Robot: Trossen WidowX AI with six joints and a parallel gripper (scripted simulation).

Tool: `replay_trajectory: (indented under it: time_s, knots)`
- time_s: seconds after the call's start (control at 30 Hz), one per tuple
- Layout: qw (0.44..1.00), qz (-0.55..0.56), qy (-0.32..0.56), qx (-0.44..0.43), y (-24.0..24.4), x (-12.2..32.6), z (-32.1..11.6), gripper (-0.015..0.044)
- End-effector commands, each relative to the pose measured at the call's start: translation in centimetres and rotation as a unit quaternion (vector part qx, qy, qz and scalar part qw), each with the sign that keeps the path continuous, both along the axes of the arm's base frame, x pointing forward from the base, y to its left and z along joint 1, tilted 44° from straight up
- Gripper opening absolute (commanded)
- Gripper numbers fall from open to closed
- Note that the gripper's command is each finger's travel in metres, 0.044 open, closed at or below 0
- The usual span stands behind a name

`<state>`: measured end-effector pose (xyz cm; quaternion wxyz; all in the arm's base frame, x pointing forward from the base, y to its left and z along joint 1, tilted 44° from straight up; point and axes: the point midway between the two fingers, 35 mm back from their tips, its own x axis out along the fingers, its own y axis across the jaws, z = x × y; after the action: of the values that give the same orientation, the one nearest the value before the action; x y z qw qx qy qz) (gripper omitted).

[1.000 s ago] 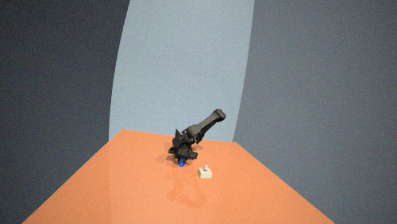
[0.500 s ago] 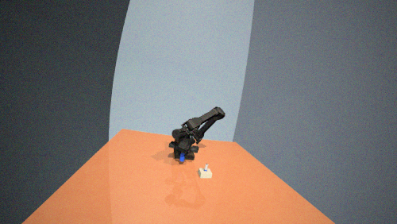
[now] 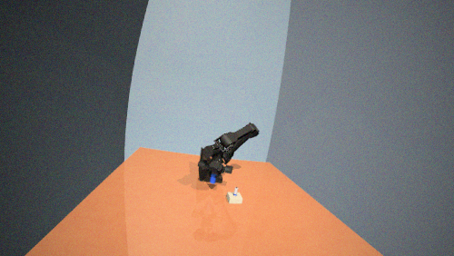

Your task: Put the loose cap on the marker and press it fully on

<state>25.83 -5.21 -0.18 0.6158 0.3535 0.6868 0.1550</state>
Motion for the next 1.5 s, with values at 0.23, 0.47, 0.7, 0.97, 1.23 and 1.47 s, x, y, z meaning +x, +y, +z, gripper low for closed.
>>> replay_trajectory:
  time_s: [0.23,0.47,0.7,0.97,1.23,1.47]
  knots:
    - [1.000,-0.004,-0.003,0.000,1.5,3.0,3.5,0.0000]
    - [1.000,-0.005,-0.002,0.003,2.9,4.6,6.0,0.0000]
    - [1.000,-0.005,-0.001,0.007,4.6,5.9,8.6,0.0000]
    - [1.000,-0.005,0.001,0.012,6.3,6.7,11.1,0.0000]
    - [1.000,-0.005,0.001,0.012,6.7,6.7,10.6,0.0000]
    - [1.000,-0.005,0.000,0.012,7.2,6.8,10.1,0.0000]
